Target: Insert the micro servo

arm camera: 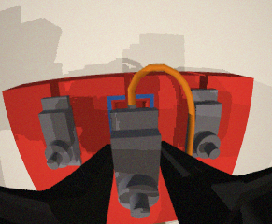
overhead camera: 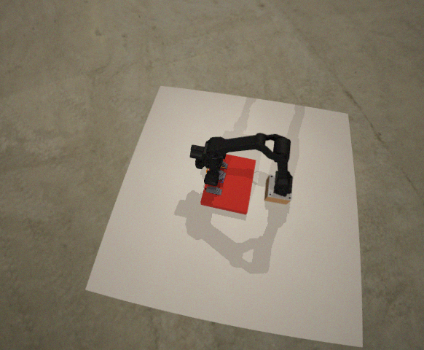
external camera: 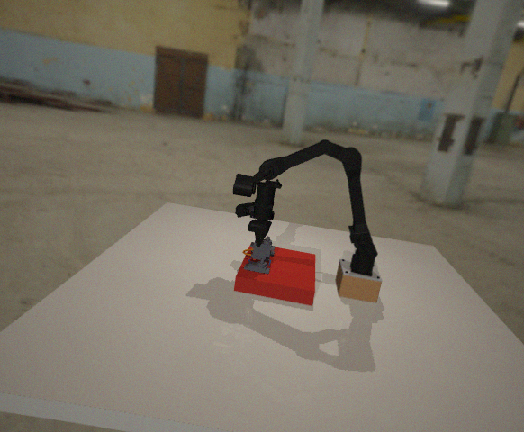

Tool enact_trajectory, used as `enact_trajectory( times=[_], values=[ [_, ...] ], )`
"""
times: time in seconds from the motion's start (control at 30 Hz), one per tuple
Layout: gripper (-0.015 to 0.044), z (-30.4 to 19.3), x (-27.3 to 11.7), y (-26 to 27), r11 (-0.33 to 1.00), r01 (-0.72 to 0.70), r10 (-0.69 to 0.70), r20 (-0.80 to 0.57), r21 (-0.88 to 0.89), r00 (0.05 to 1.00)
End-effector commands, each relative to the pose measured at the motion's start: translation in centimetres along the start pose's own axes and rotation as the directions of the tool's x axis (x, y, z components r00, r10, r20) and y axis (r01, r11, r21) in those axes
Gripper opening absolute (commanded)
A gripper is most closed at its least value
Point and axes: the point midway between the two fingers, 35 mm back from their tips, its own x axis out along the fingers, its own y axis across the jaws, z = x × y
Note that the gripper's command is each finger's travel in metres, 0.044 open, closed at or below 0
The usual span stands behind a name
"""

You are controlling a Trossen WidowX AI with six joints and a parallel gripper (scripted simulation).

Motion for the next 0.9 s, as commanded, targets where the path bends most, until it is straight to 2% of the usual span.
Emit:
enact_trajectory(
  times=[0.0,0.87],
  values=[
    [0.0,0.1,0.1,0.0,1.0,-0.002,0.002,0.006,-0.003,1.0],
    [0.0,0.2,1.7,0.0,1.0,-0.002,0.002,0.006,-0.003,1.0]
  ],
)
